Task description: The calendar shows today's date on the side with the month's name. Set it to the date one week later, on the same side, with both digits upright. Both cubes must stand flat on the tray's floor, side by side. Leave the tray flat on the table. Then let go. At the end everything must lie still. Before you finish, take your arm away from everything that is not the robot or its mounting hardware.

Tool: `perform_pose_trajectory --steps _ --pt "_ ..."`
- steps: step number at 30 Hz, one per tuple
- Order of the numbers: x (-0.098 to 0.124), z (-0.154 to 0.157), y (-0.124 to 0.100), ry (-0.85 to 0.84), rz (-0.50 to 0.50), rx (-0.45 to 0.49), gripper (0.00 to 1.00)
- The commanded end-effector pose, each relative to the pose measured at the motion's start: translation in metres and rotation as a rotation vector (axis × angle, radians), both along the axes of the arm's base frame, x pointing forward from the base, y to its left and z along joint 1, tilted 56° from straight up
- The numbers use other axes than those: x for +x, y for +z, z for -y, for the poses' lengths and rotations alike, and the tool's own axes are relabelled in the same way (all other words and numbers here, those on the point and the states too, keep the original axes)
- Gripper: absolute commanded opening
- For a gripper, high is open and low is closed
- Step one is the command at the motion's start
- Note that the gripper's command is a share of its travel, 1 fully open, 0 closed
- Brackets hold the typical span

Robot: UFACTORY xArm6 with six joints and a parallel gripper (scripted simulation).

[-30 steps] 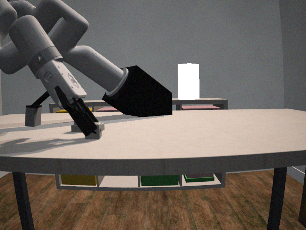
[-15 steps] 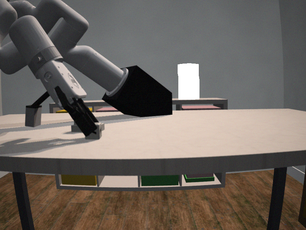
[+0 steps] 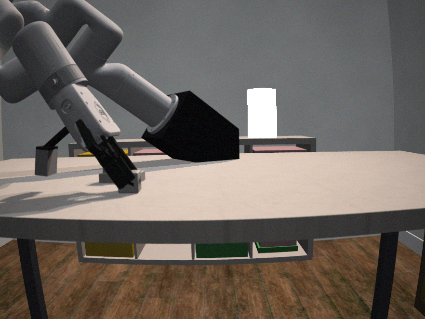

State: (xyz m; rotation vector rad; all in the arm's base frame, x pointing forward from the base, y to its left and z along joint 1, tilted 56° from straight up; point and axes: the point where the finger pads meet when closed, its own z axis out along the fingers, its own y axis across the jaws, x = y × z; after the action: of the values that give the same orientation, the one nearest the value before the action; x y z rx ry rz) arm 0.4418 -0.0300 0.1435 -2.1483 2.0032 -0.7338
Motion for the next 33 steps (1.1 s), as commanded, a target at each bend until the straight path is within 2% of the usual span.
perform_pose_trajectory --steps 1,23,24,26,27,31,32,33 --pt "0.0005 -0.0005 0.0008 0.001 0.002 0.0 0.29" --pt "0.0005 -0.0005 0.0008 0.001 0.002 0.0 0.29" --pt "0.0005 -0.0005 0.0008 0.001 0.002 0.0 0.33" --pt "0.0005 -0.0005 0.0008 0.001 0.002 0.0 0.33" --pt "0.0005 -0.0005 0.0008 0.001 0.002 0.0 0.37" --pt "0.0005 -0.0005 0.0008 0.001 0.002 0.0 0.37" --pt "0.0005 -0.0005 0.0008 0.001 0.002 0.0 0.41" --pt "0.0005 -0.0005 0.0008 0.001 0.002 0.0 0.41"
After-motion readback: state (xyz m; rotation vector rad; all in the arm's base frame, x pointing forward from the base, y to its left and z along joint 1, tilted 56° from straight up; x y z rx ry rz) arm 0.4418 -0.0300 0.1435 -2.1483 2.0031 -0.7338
